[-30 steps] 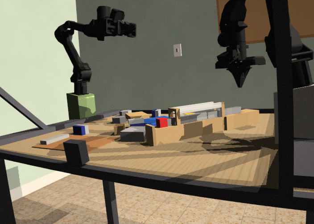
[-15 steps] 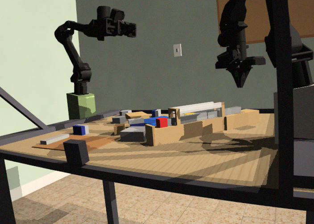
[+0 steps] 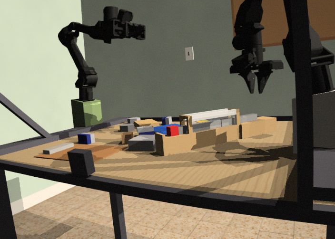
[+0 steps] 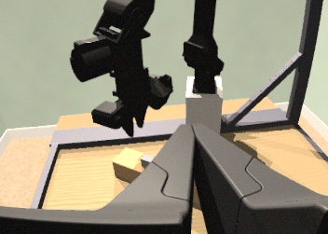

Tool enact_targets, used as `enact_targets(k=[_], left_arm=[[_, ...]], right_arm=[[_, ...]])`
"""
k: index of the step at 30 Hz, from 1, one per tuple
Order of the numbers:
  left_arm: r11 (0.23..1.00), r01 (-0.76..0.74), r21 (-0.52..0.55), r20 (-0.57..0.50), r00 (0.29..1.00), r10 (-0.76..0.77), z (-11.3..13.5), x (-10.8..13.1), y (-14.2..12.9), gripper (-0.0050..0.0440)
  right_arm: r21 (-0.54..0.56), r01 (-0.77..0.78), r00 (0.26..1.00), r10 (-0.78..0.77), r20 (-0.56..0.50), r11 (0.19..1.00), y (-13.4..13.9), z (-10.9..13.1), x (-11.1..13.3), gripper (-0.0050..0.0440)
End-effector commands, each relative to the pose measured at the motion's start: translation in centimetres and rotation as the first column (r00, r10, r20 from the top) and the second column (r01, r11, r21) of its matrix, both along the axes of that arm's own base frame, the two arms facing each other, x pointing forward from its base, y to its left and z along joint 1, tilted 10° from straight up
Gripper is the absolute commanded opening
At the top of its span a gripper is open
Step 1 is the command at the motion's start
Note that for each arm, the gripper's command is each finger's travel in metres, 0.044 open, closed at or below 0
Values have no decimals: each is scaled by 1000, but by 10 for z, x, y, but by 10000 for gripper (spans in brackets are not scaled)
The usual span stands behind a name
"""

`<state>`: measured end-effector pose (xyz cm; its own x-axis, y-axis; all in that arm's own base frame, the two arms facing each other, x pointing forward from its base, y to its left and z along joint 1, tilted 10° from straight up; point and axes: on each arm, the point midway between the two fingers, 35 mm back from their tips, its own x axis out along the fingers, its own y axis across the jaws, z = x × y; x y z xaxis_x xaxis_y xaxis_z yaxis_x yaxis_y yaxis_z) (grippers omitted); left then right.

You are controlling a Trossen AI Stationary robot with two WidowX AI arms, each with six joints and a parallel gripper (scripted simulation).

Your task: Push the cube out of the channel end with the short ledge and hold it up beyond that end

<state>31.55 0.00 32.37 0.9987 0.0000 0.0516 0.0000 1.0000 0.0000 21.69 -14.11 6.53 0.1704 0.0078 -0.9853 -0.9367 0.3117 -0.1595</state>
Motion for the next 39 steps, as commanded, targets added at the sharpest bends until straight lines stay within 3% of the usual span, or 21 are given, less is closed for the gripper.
enact_targets(k=[1, 3, 11, 16, 27, 39], left_arm=[[1000, 2, 3, 21, 1000, -2, 8, -2, 0, 0], [1000, 2, 3, 21, 1000, -2, 8, -2, 0, 0], [1000, 2, 3, 21, 1000, -2, 8, -2, 0, 0], [1000, 2, 3, 21, 1000, -2, 8, -2, 0, 0], [1000, 2, 3, 21, 1000, -2, 8, -2, 0, 0], [1000, 2, 3, 21, 1000, -2, 8, -2, 0, 0]], right_arm=[[-10, -3, 1000, 3, 17, 1000, -1, 5, 2, 170], [-10, -3, 1000, 3, 17, 1000, -1, 5, 2, 170], [-10, 0, 1000, 0, 4, 1000, 34, 6, 46, 170], [-11, 3, 1000, -3, -5, 1000, 50, 6, 59, 170], [-12, 4, 1000, -4, -11, 1000, 119, 4, 99, 170], [-12, 6, 1000, -6, -8, 1000, 181, 1, 115, 170]])
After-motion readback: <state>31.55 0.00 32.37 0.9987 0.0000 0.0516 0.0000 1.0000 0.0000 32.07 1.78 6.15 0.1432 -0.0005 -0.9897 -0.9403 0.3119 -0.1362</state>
